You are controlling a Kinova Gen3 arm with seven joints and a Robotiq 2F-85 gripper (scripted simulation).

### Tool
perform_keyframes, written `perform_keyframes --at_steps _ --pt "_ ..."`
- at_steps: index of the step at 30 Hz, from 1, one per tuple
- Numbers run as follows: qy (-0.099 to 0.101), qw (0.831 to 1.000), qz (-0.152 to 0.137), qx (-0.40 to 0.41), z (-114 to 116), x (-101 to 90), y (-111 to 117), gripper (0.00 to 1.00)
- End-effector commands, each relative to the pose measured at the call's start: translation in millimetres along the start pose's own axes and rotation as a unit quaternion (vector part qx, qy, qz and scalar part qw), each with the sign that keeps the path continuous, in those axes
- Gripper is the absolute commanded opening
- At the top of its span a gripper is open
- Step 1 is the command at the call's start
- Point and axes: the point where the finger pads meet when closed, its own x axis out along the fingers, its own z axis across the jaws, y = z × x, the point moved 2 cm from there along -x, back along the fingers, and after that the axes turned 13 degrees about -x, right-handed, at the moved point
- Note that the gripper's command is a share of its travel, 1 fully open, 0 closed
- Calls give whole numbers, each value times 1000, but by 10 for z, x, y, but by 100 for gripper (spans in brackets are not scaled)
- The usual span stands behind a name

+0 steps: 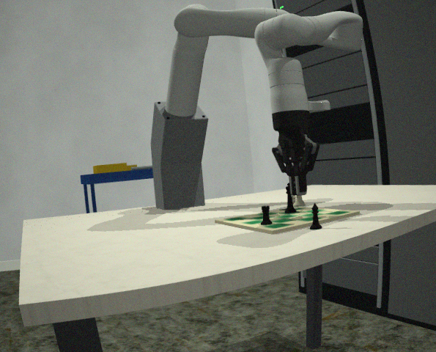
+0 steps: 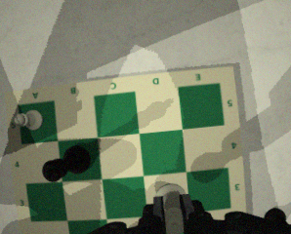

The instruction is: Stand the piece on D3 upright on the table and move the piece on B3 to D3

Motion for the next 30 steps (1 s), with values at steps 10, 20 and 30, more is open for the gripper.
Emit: perform_keyframes --at_steps 10,20,30 --pt "4 1000 -3 -2 -29 184 -26 0" --pt "4 1000 -3 -2 -29 184 -26 0" --pt "4 1000 -3 -2 -29 184 -26 0"
